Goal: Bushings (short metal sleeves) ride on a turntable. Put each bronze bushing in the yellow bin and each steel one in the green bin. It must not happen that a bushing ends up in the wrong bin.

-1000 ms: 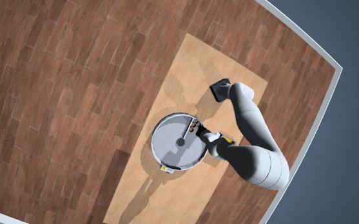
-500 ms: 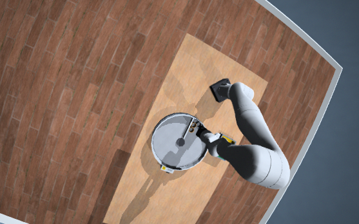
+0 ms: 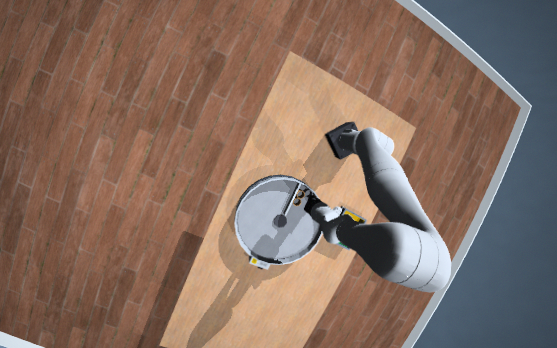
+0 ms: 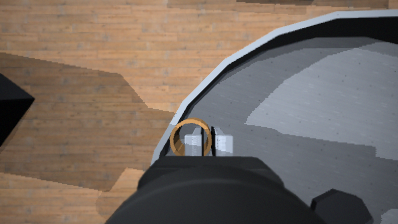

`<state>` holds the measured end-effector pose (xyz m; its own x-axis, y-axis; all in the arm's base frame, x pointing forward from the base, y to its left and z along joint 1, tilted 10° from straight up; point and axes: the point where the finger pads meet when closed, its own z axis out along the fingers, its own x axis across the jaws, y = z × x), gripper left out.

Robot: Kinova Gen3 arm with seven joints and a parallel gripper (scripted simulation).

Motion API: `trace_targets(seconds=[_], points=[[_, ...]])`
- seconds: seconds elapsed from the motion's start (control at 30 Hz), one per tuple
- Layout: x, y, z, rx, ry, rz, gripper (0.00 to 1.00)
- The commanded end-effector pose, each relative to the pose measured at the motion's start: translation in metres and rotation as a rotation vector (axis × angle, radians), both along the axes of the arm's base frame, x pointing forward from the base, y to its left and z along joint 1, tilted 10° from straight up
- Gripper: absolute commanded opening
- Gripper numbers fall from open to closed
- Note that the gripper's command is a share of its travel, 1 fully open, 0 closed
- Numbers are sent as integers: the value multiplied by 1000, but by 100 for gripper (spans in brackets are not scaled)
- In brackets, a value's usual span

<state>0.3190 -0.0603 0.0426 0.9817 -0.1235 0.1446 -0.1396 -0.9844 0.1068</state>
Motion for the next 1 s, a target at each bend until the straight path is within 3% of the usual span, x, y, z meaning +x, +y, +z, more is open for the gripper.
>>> trace_targets(seconds=[0.0,0.97], points=[[0,0,0,0,-1,0,0],[-1,1,9,0,-1,0,0]])
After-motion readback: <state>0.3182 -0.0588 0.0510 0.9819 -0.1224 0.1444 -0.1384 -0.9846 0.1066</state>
